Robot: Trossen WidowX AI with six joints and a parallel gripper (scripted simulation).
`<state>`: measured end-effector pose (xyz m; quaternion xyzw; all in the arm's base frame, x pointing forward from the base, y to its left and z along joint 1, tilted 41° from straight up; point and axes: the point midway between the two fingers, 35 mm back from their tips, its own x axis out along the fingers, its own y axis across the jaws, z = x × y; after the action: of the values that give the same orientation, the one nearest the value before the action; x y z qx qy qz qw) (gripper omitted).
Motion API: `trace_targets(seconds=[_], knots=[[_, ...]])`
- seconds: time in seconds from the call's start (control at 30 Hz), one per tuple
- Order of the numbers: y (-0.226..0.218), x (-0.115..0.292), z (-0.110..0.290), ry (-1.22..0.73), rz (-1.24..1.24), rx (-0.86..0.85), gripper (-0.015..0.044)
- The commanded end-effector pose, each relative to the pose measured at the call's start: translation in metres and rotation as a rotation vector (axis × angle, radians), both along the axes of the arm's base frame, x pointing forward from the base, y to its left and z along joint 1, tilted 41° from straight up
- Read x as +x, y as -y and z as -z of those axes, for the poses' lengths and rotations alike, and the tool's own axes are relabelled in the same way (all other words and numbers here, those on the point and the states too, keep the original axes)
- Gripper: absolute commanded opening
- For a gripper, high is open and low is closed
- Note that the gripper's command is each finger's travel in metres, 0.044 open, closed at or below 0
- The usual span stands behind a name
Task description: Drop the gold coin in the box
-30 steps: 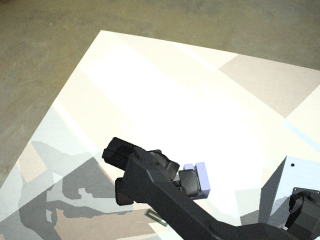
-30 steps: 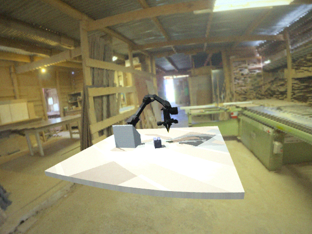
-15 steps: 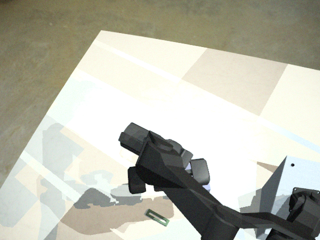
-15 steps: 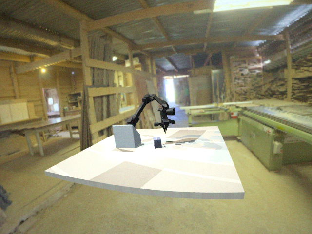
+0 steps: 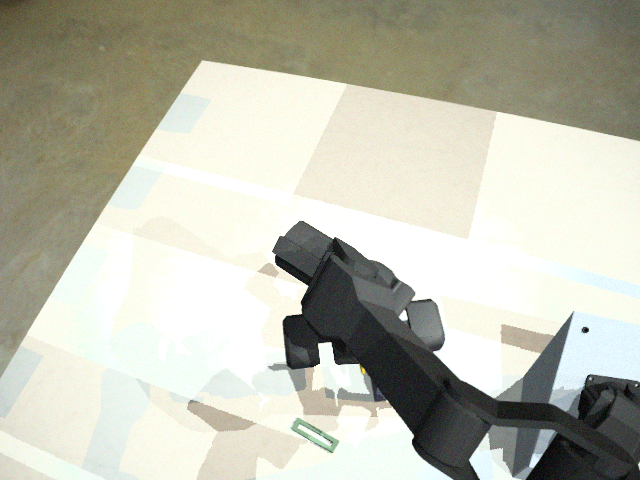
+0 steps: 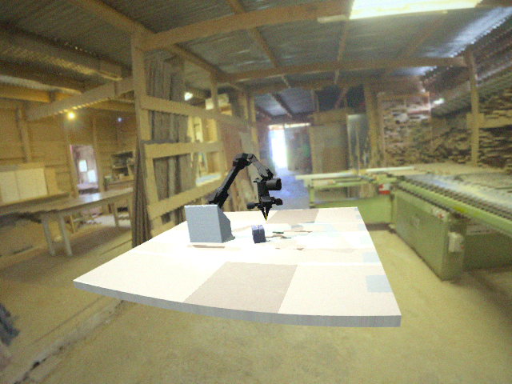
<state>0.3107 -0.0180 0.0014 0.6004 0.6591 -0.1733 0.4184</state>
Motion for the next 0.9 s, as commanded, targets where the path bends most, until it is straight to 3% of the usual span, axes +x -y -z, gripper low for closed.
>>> trace_targets(seconds=[0.0,0.53,0.87], knots=[[0.006,-0.01,0.007,-0.002,-0.002,-0.002,0.0],[0.022,-0.041,0.026,-0.002,-0.005,0.006,0.0],[0.02,-0.036,0.023,-0.002,-0.001,0.007,0.0]])
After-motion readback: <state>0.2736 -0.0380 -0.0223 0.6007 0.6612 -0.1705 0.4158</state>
